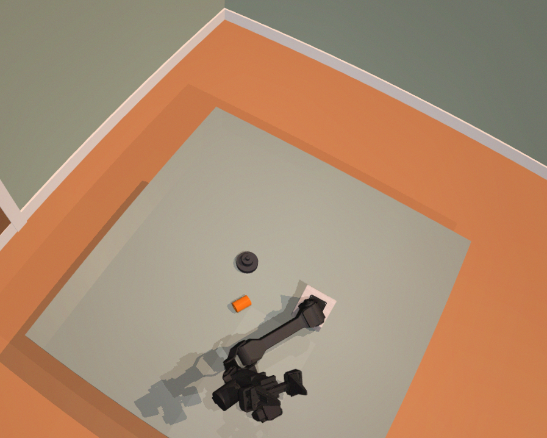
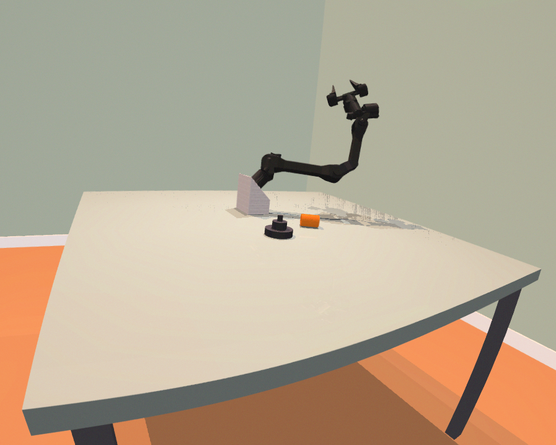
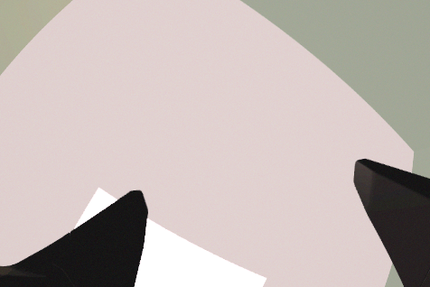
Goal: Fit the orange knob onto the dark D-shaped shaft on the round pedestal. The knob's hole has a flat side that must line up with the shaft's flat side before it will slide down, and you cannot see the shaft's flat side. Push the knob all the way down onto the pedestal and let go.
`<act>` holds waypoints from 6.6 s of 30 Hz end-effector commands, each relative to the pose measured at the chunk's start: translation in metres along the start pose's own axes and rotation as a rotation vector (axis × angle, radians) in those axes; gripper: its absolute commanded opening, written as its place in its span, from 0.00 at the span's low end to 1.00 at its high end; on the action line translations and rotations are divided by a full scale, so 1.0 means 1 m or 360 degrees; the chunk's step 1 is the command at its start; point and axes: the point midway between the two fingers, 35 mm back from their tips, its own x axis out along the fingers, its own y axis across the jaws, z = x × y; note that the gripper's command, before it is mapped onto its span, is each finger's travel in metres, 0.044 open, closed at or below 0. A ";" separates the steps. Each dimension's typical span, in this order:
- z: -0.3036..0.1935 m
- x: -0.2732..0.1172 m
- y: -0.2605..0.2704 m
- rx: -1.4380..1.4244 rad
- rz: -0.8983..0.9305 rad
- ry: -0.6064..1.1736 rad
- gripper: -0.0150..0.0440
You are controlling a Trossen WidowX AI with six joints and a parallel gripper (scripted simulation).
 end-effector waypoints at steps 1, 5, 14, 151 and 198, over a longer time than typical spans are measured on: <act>-0.003 0.002 -0.003 0.0005 -0.0010 0.0023 0.98; -0.066 0.033 -0.051 0.0098 -0.0204 0.0471 1.00; -0.217 0.014 -0.130 0.0254 -0.0595 0.1410 1.00; -0.118 -0.581 -0.280 -0.2146 -0.2266 0.3604 0.56; -0.098 -0.596 -0.241 -0.2420 -0.1268 0.2910 0.56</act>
